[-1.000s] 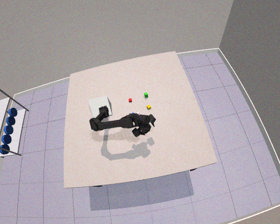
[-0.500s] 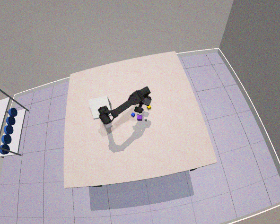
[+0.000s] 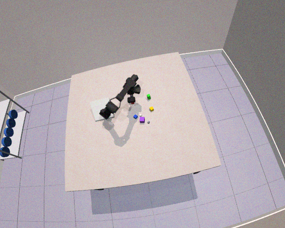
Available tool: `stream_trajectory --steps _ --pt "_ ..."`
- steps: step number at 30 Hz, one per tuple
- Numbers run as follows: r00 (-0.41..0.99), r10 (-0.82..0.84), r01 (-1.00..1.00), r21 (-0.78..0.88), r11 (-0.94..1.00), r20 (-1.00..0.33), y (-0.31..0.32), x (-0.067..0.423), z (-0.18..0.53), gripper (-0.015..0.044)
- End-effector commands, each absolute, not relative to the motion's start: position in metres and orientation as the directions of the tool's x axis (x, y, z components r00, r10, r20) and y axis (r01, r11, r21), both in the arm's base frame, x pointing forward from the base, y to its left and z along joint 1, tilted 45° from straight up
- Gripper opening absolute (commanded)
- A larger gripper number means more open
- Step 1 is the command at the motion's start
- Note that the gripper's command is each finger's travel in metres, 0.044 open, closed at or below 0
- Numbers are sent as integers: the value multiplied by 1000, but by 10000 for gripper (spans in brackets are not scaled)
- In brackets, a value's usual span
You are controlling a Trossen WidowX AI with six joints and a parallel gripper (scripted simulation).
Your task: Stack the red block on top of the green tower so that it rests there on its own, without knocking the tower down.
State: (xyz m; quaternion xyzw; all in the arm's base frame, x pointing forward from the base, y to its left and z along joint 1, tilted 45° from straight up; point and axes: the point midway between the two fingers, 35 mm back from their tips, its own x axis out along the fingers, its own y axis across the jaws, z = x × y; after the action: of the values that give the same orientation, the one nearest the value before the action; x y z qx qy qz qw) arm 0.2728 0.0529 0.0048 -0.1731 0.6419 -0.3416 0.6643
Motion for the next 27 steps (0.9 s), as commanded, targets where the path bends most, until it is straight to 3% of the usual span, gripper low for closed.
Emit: stream_trajectory --steps 1,27 --pt "-84 -690 199 -691 695 -719 57 260 -3 440" --pt "-84 -692 200 -692 694 -717 19 255 -38 440"
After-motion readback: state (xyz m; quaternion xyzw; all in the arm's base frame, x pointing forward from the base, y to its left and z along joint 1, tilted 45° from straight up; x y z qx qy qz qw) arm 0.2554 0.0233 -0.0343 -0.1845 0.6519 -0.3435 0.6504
